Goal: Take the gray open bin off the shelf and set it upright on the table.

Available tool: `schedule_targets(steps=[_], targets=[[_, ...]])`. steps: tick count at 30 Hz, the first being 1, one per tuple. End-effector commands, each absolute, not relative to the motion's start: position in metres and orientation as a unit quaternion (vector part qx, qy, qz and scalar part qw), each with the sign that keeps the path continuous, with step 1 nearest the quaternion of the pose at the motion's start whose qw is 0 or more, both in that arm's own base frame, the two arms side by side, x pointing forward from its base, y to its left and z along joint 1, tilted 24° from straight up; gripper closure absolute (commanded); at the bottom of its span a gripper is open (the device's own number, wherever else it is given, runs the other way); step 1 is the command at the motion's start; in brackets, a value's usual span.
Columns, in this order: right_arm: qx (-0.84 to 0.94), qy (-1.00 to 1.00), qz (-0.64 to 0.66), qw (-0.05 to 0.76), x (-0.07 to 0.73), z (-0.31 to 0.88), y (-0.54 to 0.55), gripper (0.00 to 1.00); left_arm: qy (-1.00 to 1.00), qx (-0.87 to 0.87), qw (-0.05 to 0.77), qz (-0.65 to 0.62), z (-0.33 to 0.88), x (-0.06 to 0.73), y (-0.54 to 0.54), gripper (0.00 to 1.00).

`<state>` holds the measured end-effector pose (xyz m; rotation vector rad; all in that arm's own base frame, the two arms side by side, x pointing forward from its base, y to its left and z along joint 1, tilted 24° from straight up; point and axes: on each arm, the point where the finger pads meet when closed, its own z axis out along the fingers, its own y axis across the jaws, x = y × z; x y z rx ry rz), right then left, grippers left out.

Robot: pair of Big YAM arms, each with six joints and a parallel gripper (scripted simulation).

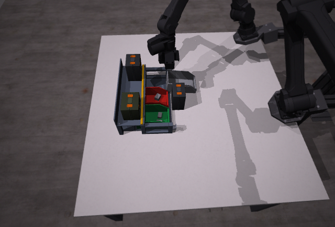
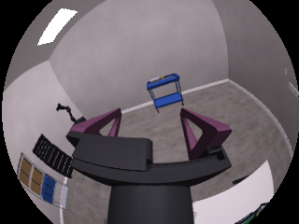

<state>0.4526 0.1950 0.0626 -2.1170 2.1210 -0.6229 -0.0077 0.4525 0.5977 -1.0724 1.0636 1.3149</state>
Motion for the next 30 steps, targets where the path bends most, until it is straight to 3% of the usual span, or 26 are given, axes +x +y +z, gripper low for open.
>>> schedule_targets(steps=[1,30], targets=[[-0.701,0.685,-0.198,0.025,0.447,0.052,0.199,1.00,0.432,-0.446,0.546,0.563,0.610,-0.013,0.446,0.00],[-0.691,0.693,-0.202,0.035,0.459,0.048,0.190,1.00,0.432,-0.446,0.546,0.563,0.610,-0.013,0.446,0.00]])
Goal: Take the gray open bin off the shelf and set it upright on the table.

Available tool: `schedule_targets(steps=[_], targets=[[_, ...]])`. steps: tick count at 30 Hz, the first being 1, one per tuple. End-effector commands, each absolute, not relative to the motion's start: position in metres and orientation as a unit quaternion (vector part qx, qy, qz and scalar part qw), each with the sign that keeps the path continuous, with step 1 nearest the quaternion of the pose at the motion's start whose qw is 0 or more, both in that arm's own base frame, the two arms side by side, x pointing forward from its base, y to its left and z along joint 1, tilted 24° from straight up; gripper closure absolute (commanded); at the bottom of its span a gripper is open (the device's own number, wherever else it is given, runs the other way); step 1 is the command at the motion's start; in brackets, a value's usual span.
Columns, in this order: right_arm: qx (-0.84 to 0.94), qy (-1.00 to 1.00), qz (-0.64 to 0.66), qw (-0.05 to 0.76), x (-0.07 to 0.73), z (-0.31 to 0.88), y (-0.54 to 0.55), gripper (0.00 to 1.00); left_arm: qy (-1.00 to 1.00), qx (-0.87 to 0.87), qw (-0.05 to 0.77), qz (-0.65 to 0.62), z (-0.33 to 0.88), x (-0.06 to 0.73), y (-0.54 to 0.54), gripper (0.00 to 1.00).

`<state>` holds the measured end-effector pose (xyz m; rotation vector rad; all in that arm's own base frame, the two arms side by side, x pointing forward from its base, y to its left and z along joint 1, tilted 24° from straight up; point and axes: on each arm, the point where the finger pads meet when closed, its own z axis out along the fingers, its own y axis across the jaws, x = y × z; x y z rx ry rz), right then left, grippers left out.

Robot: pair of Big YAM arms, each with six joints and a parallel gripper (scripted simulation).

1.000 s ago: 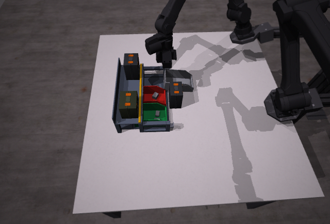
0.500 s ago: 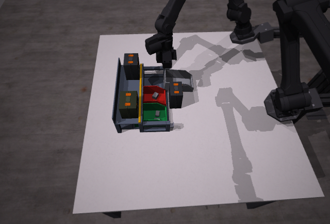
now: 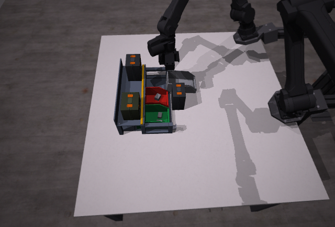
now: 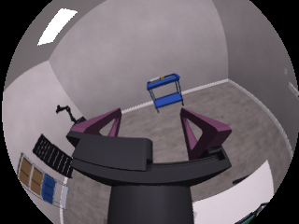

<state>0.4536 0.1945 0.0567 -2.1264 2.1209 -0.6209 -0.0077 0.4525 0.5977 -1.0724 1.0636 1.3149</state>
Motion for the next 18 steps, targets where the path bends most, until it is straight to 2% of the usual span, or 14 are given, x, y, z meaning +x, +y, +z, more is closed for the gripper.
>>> schedule_targets(steps=[1,8,9,18], targets=[[-0.691,0.694,-0.202,0.035,0.460,0.048,0.190,1.00,0.432,-0.446,0.546,0.563,0.610,-0.013,0.446,0.00],[-0.691,0.693,-0.202,0.037,0.460,0.049,0.191,1.00,0.432,-0.446,0.546,0.563,0.610,-0.013,0.446,0.00],[-0.690,0.692,-0.206,0.046,0.457,0.070,0.194,0.57,0.432,-0.446,0.546,0.563,0.610,-0.013,0.446,0.00],[-0.688,0.694,-0.207,0.047,0.459,0.069,0.192,0.57,0.432,-0.446,0.546,0.563,0.610,-0.013,0.446,0.00]])
